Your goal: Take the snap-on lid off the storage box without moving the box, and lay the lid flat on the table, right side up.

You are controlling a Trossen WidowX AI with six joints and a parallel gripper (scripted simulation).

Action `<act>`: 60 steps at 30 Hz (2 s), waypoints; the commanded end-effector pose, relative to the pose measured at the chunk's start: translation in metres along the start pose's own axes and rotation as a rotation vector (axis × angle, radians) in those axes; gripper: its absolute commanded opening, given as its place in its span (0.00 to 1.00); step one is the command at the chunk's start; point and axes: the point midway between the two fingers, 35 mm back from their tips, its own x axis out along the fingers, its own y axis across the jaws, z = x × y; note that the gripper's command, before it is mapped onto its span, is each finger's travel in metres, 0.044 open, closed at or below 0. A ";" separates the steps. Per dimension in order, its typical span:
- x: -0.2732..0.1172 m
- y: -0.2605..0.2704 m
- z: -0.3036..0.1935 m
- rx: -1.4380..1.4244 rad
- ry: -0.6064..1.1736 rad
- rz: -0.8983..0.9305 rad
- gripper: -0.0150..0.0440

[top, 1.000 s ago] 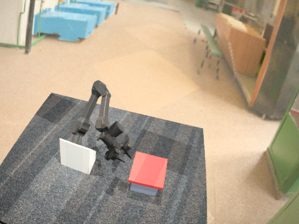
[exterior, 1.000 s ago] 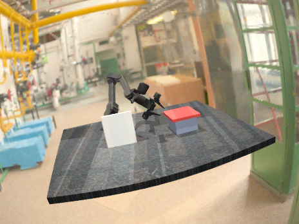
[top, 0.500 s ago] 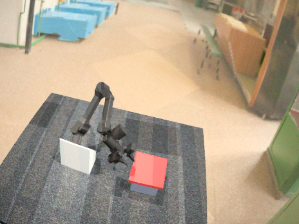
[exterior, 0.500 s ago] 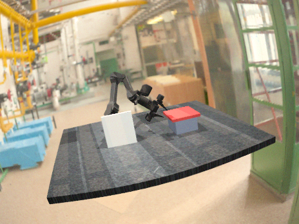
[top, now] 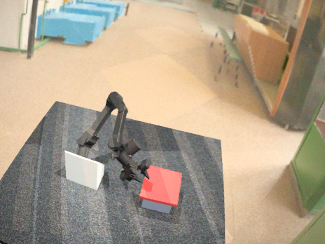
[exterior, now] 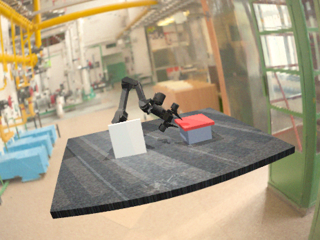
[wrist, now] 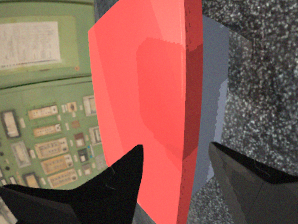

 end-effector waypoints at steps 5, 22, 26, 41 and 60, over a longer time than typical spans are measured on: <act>0.013 0.001 0.000 0.003 -0.001 0.010 0.65; 0.015 0.001 -0.001 0.003 0.000 0.011 0.46; 0.015 0.001 -0.001 0.003 0.000 0.011 0.28; 0.013 0.002 -0.001 0.000 0.004 0.007 0.25; 0.010 0.004 -0.001 0.000 0.004 0.007 0.25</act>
